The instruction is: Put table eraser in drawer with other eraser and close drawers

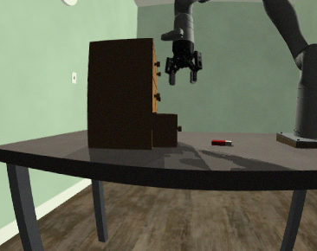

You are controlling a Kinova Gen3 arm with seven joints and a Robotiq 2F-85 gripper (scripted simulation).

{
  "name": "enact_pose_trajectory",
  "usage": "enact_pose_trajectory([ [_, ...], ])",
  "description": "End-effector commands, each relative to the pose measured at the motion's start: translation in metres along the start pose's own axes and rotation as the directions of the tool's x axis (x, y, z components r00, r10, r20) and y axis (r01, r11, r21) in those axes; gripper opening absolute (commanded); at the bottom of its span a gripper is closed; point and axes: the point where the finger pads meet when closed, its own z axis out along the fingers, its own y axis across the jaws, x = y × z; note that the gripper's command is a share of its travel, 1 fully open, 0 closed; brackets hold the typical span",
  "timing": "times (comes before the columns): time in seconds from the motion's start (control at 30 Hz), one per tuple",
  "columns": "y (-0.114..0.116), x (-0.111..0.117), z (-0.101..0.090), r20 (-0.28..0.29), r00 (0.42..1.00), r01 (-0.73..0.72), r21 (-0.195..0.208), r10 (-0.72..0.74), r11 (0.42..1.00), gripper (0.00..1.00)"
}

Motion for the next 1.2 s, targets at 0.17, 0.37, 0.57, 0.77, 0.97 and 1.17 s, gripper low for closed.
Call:
enact_pose_trajectory([
  [0.17,0.005,0.004,0.011,0.0,0.999,0.055,0.008,-0.055,0.998,1.0],
  [0.37,0.008,0.008,0.016,-0.003,0.995,0.096,0.008,-0.096,0.995,1.0],
  [0.57,0.009,0.009,0.018,-0.003,0.994,0.112,0.008,-0.112,0.994,1.0],
  [0.77,0.009,0.009,0.018,-0.004,0.993,0.114,0.008,-0.114,0.993,1.0],
  [0.97,0.009,0.009,0.018,-0.004,0.993,0.114,0.008,-0.114,0.993,1.0],
  [1.17,0.009,0.009,0.018,-0.004,0.993,0.114,0.008,-0.114,0.993,1.0],
])
